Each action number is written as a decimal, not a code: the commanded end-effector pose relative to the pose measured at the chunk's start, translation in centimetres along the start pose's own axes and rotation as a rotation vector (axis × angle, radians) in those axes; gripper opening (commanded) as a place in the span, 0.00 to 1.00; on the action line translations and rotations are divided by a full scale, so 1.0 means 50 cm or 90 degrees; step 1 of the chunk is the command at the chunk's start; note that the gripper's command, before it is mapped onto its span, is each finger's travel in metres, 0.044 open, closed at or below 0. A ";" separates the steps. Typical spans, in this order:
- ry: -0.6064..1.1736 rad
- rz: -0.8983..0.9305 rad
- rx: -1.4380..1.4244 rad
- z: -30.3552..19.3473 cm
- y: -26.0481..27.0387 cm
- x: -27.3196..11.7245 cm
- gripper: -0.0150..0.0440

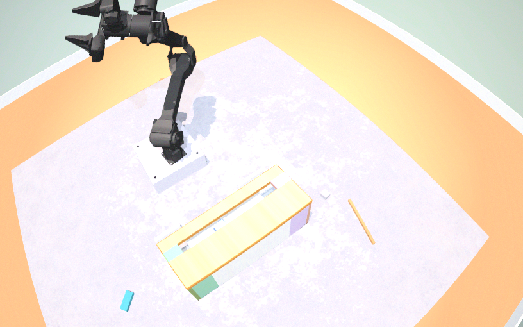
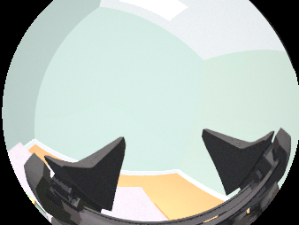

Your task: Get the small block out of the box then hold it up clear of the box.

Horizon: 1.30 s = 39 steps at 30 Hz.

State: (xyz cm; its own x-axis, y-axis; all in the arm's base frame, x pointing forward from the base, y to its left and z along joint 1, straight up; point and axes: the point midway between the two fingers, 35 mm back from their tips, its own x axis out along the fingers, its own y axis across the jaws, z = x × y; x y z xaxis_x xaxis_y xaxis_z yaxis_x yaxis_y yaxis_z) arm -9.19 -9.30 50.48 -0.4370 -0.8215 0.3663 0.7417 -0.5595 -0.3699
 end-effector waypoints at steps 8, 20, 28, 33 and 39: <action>-0.053 0.166 -0.114 0.045 0.168 0.021 0.93; -0.220 0.541 -0.352 0.089 0.516 -0.106 0.93; -0.343 0.792 -0.586 0.041 0.692 -0.294 0.93; -0.432 0.947 -0.754 -0.021 0.752 -0.435 0.93; -0.539 1.112 -0.981 -0.119 0.762 -0.593 0.93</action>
State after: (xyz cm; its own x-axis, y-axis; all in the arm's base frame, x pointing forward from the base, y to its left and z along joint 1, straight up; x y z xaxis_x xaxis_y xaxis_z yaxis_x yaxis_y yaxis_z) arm 28.78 -9.47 23.73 0.4482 -0.5124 -0.7325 -0.6809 0.3352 -0.6511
